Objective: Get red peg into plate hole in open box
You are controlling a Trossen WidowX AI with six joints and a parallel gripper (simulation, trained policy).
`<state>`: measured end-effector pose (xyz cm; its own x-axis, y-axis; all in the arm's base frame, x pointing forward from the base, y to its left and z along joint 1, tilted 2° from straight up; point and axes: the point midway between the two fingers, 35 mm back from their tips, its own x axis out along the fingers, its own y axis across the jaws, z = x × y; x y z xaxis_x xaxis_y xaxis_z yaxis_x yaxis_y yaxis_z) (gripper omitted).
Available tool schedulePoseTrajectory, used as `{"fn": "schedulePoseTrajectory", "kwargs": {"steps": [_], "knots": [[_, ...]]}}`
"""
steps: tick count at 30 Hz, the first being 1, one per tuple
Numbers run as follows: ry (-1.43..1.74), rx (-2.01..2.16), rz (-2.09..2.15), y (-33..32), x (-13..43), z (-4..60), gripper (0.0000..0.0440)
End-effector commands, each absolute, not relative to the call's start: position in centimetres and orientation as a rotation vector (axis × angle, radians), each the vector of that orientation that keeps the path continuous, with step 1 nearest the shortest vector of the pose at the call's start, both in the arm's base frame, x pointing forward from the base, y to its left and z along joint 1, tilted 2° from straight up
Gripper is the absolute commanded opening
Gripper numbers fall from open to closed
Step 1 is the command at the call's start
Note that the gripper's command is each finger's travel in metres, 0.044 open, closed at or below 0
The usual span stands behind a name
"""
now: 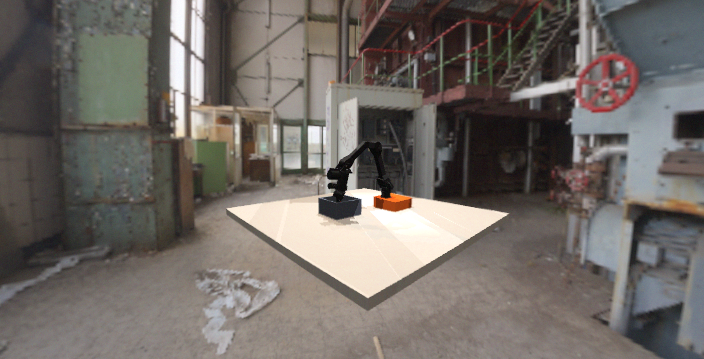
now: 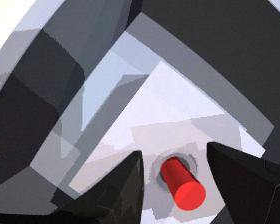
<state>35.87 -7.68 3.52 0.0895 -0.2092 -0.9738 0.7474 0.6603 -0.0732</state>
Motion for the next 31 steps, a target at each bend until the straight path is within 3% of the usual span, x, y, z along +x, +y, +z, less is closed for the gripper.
{"fn": "schedulePoseTrajectory", "kwargs": {"steps": [1,8,9,21,31], "knots": [[1.312,0.523,-0.735,-8.1,36.8,3.6,0.0247],[1.310,0.566,-0.685,-8.4,39.5,4.9,0.0431],[1.310,0.572,-0.675,-8.4,39.9,5.1,0.0440],[1.245,0.632,-0.537,-7.4,45.0,8.0,0.0440],[1.243,0.632,-0.534,-7.3,45.1,8.1,0.0440]]}}
